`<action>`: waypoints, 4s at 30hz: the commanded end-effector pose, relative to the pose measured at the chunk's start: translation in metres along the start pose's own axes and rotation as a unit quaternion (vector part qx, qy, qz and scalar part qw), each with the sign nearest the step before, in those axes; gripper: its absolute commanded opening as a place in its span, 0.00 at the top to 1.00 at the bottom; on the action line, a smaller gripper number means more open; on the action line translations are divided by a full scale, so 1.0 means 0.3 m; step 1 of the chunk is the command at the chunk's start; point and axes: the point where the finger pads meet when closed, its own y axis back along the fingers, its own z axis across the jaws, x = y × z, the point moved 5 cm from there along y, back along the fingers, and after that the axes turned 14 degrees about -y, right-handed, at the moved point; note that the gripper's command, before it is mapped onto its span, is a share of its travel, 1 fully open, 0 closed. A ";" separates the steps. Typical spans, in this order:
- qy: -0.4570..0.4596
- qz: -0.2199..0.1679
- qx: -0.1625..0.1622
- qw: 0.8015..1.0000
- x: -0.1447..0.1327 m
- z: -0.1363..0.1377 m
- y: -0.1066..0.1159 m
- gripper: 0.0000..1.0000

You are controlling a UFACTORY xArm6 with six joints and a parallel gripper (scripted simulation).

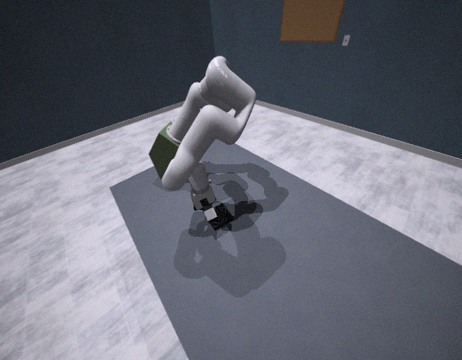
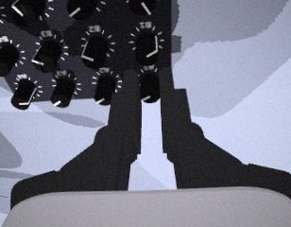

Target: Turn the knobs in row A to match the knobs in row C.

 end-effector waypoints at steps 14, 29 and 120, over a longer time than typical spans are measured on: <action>0.000 0.001 0.000 1.000 0.003 0.001 0.002 0.92; 0.000 0.001 0.000 1.000 0.003 0.001 0.002 0.92; 0.637 0.001 -0.001 0.771 0.003 0.001 0.002 0.92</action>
